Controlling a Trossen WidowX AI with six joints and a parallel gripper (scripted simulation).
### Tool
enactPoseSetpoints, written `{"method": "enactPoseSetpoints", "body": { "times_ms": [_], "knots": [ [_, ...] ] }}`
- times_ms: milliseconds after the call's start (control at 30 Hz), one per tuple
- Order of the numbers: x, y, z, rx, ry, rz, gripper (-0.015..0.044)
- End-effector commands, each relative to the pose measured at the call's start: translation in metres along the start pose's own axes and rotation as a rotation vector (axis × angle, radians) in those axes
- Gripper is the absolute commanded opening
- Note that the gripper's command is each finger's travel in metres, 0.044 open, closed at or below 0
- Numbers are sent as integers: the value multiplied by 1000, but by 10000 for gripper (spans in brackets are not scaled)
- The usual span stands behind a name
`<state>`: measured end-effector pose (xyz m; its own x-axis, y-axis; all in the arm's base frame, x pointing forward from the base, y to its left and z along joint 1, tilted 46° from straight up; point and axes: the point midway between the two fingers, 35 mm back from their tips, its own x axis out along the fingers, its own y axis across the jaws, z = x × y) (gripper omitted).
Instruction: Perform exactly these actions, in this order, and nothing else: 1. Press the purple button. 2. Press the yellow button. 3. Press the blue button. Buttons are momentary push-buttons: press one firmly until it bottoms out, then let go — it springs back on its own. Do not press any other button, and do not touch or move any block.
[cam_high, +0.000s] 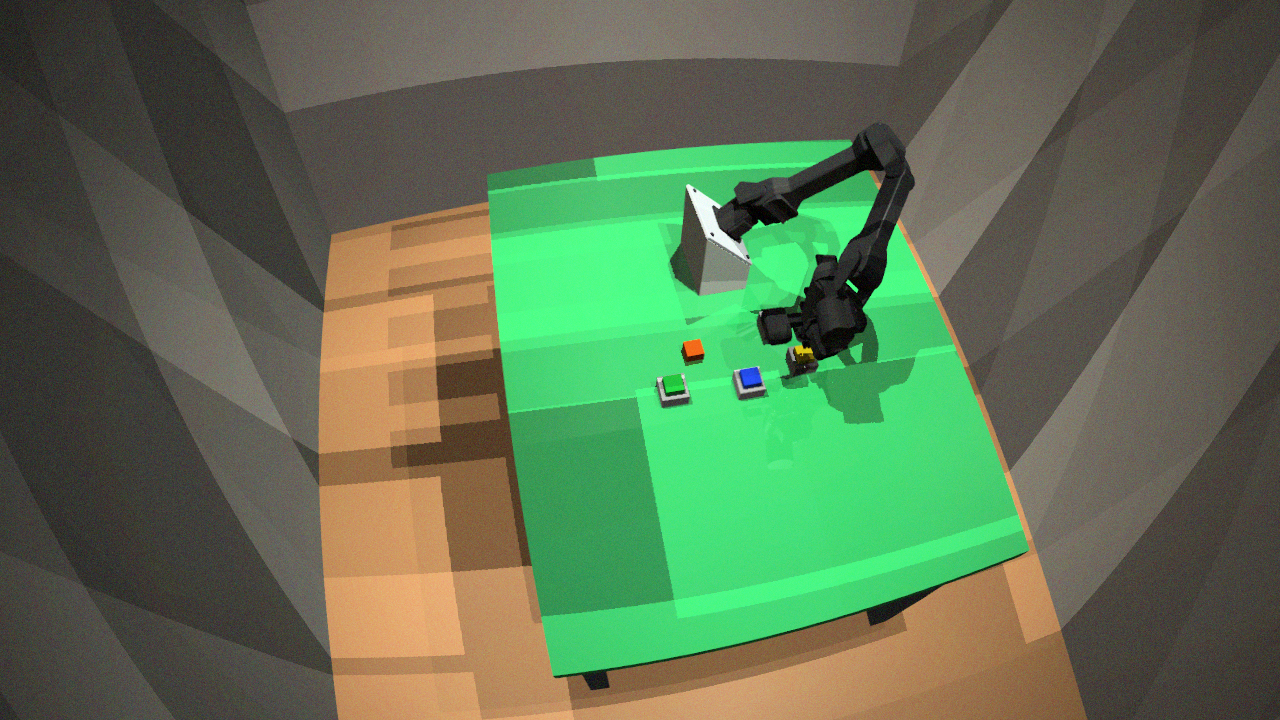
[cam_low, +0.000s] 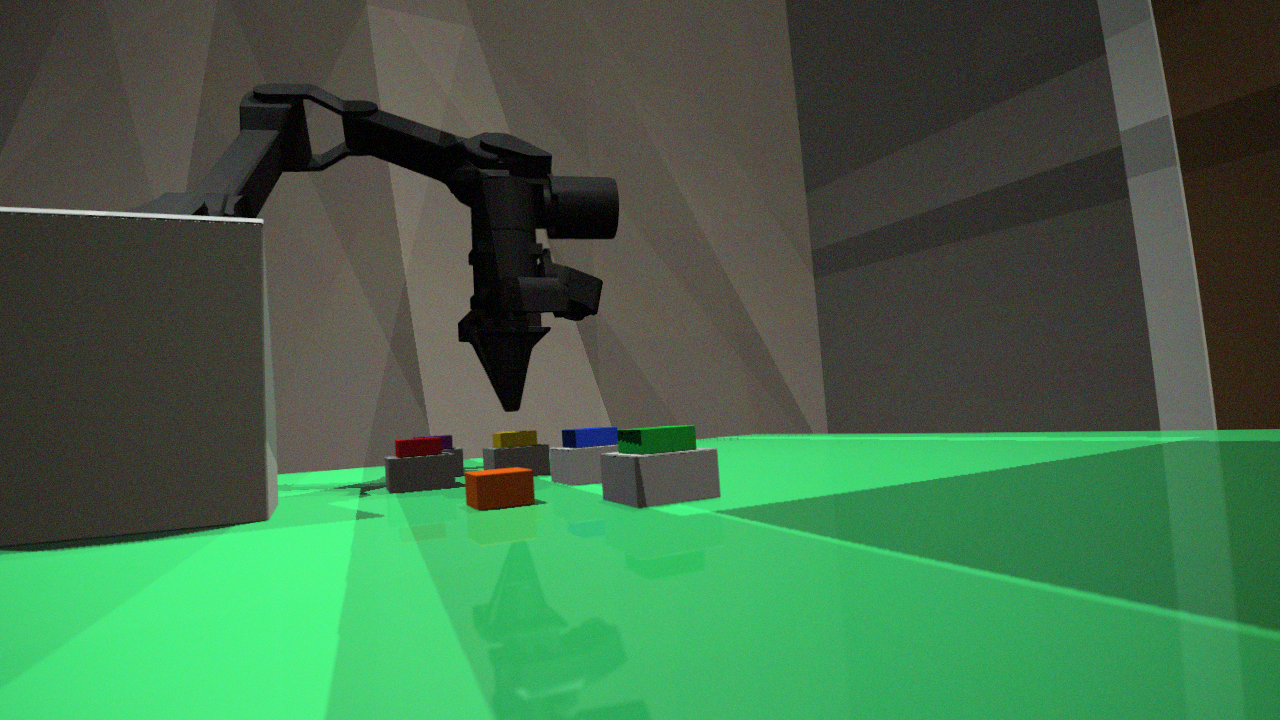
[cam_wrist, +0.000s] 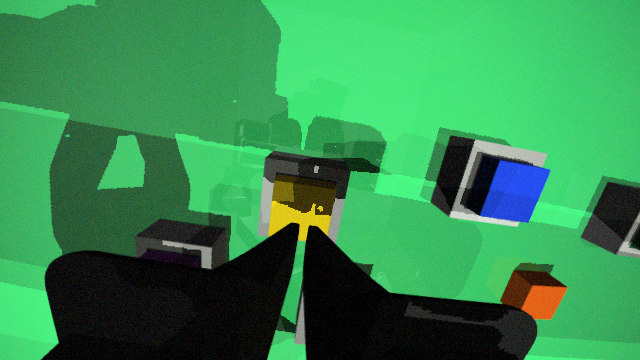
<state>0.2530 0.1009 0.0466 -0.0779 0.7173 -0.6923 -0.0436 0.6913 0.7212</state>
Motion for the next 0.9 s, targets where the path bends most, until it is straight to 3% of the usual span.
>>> {"method": "enactPoseSetpoints", "body": {
  "times_ms": [0,233,433,700,867],
  "knots": [
    [-8,2,1,-15,-4,-4,20],
    [-69,2,1,-15,-4,-6,20],
    [-69,0,2,-15,-4,-7,20],
    [-71,-102,31,-16,-6,-12,20],
    [-71,-112,32,-16,-6,-11,20]
  ]
}}
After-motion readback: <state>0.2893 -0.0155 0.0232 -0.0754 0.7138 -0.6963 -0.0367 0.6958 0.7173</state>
